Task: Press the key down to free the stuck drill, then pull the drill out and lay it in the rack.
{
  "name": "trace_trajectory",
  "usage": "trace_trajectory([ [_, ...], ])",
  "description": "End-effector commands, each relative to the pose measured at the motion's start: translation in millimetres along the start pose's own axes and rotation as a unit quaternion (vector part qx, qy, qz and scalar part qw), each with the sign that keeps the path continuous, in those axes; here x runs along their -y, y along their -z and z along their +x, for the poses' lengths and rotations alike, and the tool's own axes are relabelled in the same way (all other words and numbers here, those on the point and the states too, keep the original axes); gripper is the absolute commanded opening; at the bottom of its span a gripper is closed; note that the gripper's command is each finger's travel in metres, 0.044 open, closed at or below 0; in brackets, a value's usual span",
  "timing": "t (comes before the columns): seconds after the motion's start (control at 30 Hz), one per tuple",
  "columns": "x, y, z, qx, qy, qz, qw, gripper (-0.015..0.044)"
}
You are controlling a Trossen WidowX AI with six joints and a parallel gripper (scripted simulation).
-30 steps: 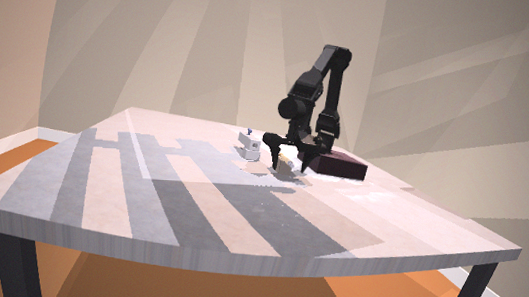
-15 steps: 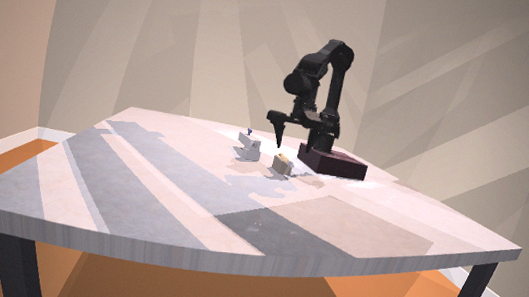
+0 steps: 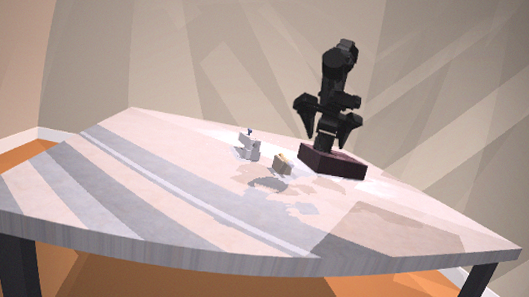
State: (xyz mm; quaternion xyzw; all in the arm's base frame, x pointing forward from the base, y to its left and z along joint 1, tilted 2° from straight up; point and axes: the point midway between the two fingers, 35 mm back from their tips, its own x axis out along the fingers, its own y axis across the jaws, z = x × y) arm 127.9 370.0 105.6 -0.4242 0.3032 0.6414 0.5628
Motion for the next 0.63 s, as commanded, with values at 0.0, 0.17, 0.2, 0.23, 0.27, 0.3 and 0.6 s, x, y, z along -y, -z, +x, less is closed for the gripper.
trace_trajectory([
  [0.0, -15.0, -44.7, -10.9, 0.072, -0.005, 0.000, 0.997, 0.0440],
  [0.17, -31.5, -79.1, -19.2, 0.128, -0.021, -0.005, 0.992, 0.0440],
  [0.2, -37.8, -90.4, -22.4, 0.146, -0.028, -0.008, 0.989, 0.0440],
  [0.23, -45.7, -103.3, -26.7, 0.168, -0.037, -0.011, 0.985, 0.0440],
  [0.27, -54.2, -116.3, -31.6, 0.190, -0.047, -0.015, 0.981, 0.0440],
  [0.3, -63.2, -128.9, -37.0, 0.211, -0.058, -0.019, 0.976, 0.0440],
  [0.6, -160.6, -215.1, -102.8, 0.376, -0.178, -0.084, 0.905, 0.0440],
])
